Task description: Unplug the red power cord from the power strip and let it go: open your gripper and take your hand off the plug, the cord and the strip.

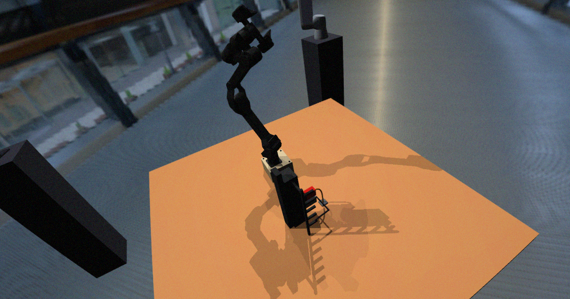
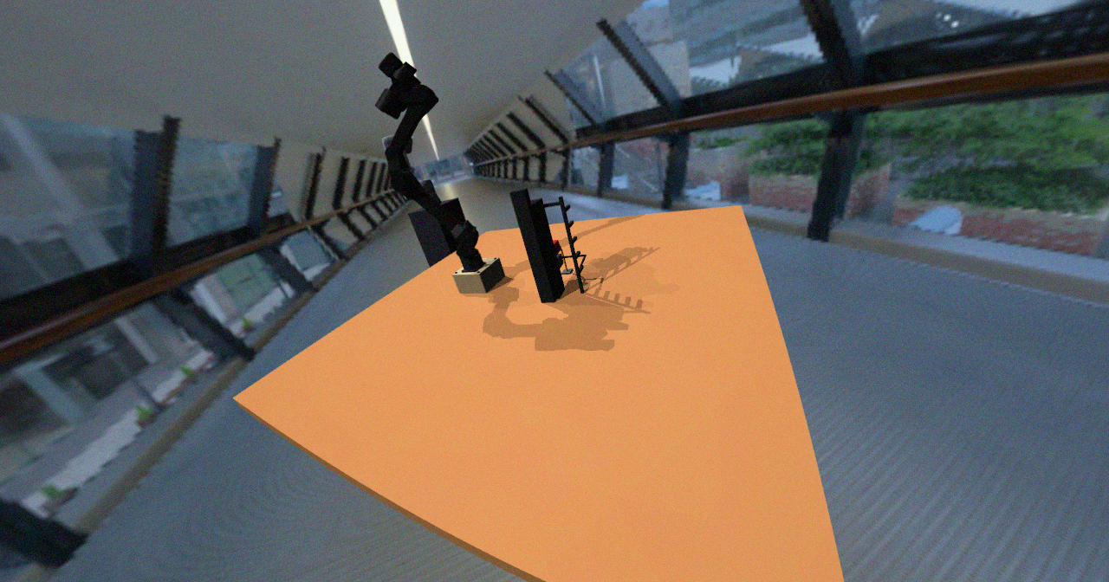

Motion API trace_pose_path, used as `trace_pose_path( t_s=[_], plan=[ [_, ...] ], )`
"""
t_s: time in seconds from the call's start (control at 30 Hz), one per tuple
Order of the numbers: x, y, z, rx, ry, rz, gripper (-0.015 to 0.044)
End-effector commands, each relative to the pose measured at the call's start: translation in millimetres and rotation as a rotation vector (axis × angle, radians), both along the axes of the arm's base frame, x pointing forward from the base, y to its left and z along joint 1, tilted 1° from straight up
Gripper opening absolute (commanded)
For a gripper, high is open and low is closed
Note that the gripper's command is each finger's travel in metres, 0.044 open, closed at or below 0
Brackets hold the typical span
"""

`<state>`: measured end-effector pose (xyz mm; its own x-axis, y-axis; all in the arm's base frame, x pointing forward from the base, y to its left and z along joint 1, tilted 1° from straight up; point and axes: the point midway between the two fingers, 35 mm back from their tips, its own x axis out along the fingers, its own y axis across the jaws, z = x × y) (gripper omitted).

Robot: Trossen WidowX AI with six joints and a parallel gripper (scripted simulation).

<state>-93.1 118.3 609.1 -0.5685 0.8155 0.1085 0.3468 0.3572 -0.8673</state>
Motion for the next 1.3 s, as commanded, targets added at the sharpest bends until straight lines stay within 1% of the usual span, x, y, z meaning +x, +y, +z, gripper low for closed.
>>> trace_pose_path(
  t_s=[0.0,0.1,0.27,0.33,0.5,0.63,0.8,0.9,1.03,1.27],
  plan=[
    [0,0,1,0.003,0.003,0.000,0.0374],
    [8,3,9,0.043,0.055,-0.004,0.0295],
    [42,17,25,0.060,0.202,-0.002,0.0164],
    [58,23,31,0.068,0.274,-0.005,0.0160],
    [119,41,44,0.106,0.528,-0.042,0.0160],
    [151,50,44,0.125,0.633,-0.079,0.0160],
    [224,70,34,0.153,0.832,-0.199,0.0160],
    [270,80,18,0.163,0.949,-0.295,0.0160],
    [329,90,-13,0.160,1.094,-0.447,0.0160],
    [419,98,-96,0.093,1.309,-0.764,0.0160]
  ],
)
